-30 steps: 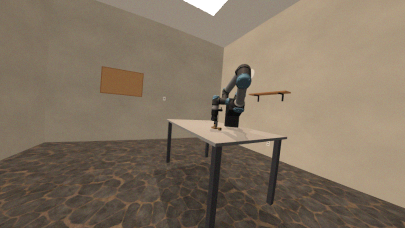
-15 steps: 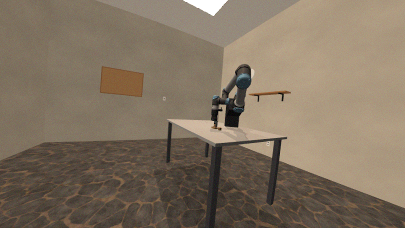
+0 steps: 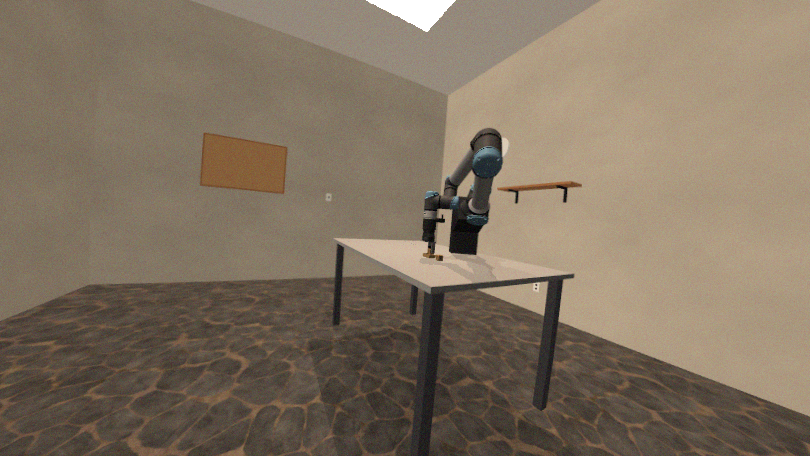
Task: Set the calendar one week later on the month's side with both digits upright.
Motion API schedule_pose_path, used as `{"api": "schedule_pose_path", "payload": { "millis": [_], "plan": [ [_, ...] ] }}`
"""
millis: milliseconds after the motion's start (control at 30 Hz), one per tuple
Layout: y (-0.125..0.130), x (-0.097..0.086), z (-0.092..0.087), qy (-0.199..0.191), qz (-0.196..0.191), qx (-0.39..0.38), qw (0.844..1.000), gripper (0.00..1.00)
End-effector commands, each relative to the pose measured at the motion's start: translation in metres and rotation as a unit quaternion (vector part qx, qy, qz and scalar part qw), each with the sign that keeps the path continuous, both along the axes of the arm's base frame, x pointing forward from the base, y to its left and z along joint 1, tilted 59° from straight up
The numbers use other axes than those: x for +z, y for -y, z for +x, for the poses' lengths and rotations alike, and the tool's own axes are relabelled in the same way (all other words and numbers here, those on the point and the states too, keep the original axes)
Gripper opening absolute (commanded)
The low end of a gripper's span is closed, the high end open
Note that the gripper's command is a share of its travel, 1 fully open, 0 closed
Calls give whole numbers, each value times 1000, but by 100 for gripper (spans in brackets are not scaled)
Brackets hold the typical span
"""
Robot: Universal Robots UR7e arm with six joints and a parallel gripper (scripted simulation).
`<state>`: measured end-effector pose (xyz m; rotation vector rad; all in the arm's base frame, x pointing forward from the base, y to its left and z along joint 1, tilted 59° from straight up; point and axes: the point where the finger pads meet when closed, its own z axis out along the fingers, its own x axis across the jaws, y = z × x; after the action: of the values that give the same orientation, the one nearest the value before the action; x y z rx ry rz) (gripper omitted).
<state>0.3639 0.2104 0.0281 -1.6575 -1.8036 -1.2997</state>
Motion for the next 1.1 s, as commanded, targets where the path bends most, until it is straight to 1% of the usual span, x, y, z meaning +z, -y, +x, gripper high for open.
{"api": "schedule_pose_path", "payload": {
  "millis": [0, 1067],
  "plan": [
    [0, 1, 2, 2, -1, 1, 1000, 57],
    [-8, -4, 4, 1, 0, 1, 1000, 57]
  ]
}}
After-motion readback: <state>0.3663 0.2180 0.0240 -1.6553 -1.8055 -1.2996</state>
